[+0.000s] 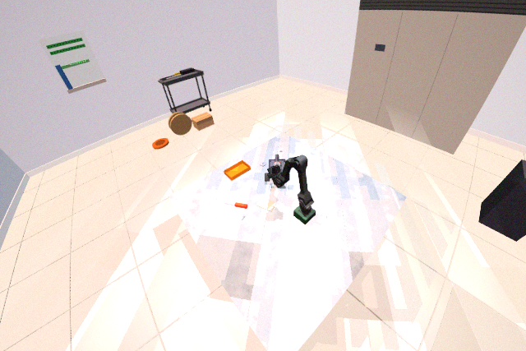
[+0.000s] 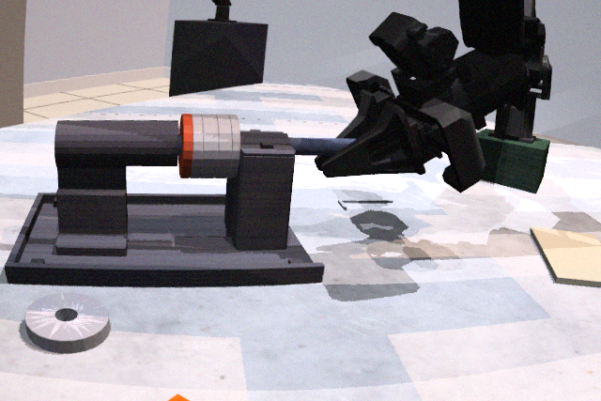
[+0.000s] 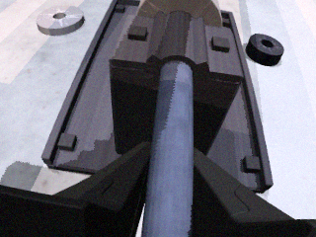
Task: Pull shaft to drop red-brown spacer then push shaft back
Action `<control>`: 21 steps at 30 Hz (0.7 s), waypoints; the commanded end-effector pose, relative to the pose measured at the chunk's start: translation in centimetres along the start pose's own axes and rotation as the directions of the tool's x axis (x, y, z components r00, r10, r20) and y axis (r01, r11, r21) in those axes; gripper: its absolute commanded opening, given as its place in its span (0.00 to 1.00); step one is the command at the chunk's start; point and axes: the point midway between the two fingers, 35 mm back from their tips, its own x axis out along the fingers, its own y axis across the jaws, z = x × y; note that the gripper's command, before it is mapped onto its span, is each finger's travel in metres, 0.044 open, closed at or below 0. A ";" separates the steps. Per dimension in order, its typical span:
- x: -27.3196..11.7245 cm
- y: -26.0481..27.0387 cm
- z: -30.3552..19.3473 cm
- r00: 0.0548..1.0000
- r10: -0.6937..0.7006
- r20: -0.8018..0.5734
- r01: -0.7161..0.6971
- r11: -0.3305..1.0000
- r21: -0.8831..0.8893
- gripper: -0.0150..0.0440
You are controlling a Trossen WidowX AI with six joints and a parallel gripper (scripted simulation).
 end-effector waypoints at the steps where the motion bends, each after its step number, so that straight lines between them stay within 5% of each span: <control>1: -0.1 0.0 -0.1 1.000 0.000 -0.001 0.000 1.000 0.003 0.25; 21: -0.3 0.0 -0.2 1.000 0.000 -0.001 0.000 1.000 0.003 0.25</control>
